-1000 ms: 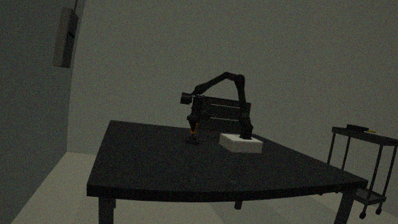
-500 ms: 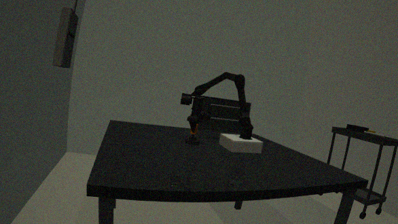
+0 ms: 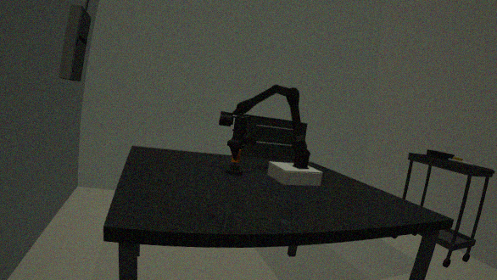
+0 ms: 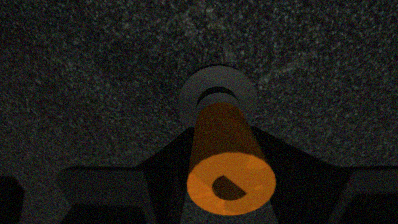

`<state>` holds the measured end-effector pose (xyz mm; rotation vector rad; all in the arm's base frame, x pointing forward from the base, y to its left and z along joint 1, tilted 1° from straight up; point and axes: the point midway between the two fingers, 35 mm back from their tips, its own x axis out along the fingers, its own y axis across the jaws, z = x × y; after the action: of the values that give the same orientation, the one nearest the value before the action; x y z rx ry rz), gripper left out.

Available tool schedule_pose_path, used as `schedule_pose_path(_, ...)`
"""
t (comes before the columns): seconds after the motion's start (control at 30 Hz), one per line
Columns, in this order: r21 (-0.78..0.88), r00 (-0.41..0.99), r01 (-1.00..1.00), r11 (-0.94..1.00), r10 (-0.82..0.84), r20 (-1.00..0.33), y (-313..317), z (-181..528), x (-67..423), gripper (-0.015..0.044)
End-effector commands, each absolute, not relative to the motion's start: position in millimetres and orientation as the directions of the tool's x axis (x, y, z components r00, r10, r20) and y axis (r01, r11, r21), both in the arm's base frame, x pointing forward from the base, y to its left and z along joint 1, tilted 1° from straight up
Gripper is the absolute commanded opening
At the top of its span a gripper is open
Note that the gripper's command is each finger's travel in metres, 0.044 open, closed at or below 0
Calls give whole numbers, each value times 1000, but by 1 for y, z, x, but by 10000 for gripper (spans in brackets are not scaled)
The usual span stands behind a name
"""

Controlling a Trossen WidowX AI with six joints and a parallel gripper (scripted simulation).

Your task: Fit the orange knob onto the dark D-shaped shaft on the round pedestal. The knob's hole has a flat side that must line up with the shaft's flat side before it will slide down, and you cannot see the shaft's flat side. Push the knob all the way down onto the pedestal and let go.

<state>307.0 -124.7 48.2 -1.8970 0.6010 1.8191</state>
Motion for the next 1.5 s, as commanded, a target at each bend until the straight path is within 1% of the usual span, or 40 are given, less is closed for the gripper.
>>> schedule_pose_path(0.0,-19,43,-585,-811,-7,-999,-124,52,307,0)
schedule_pose_path(0.17,-24,43,-681,-732,-7,-999,-124,52,307,0)
schedule_pose_path(0.3,-31,43,-823,-567,-7,-999,-124,52,307,0)
schedule_pose_path(0.43,-38,43,-943,-332,-7,-999,-124,51,307,0)
schedule_pose_path(0.53,-42,43,-990,-134,-7,-999,-124,51,307,0)
schedule_pose_path(0.63,-43,43,-996,72,-7,-999,-125,50,307,0)
schedule_pose_path(0.73,-43,43,-960,276,-7,-999,-125,50,307,0)
schedule_pose_path(0.93,-38,43,-766,641,-7,-999,-125,49,308,0)
schedule_pose_path(1.13,-26,44,-440,898,-7,-999,-125,49,309,0)
schedule_pose_path(1.3,-12,44,-107,994,-7,-999,-125,49,309,0)
schedule_pose_path(1.47,3,44,239,971,-7,-999,-125,49,309,0)
